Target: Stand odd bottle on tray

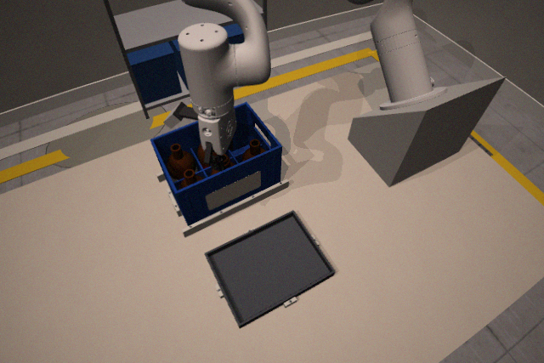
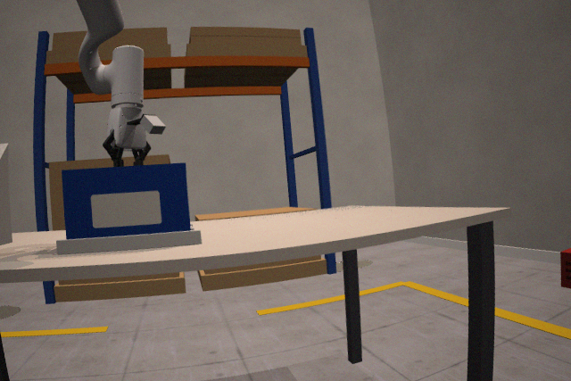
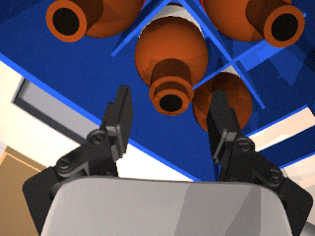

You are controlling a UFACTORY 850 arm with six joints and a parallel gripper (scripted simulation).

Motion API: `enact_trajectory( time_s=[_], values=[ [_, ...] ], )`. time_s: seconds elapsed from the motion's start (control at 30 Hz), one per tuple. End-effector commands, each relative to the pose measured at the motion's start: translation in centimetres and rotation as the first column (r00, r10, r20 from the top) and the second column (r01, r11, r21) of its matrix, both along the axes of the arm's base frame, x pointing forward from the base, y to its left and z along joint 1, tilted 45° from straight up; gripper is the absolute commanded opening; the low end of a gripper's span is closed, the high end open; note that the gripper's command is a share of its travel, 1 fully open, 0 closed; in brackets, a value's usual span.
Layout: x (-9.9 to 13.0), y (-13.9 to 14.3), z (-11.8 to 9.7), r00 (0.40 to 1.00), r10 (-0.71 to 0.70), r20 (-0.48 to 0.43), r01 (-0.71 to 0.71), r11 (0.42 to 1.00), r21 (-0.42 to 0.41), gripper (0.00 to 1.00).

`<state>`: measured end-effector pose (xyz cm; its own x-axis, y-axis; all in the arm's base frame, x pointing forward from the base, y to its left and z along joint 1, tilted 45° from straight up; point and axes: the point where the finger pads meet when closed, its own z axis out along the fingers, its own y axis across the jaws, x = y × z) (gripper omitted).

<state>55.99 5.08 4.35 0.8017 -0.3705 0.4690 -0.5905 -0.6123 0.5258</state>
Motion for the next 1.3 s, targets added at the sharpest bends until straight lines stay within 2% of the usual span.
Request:
enact_trajectory(
  time_s=[0.0, 0.57, 0.97, 1.0, 1.27],
  values=[
    [-0.1, 0.9, 0.9, 1.000, 0.001, 0.001, -0.001, 1.000, 0.001, 0.65],
    [-0.5, 4.1, 4.1, 1.000, 0.001, 0.001, -0.001, 1.000, 0.001, 0.65],
    [-0.5, 4.5, 4.6, 1.000, 0.001, 0.001, -0.001, 1.000, 0.001, 0.65],
    [-0.5, 4.5, 4.6, 1.000, 0.001, 0.001, -0.001, 1.000, 0.001, 0.00],
    [-0.5, 4.5, 4.6, 1.000, 0.001, 0.001, -0.001, 1.000, 0.001, 0.00]
  ],
)
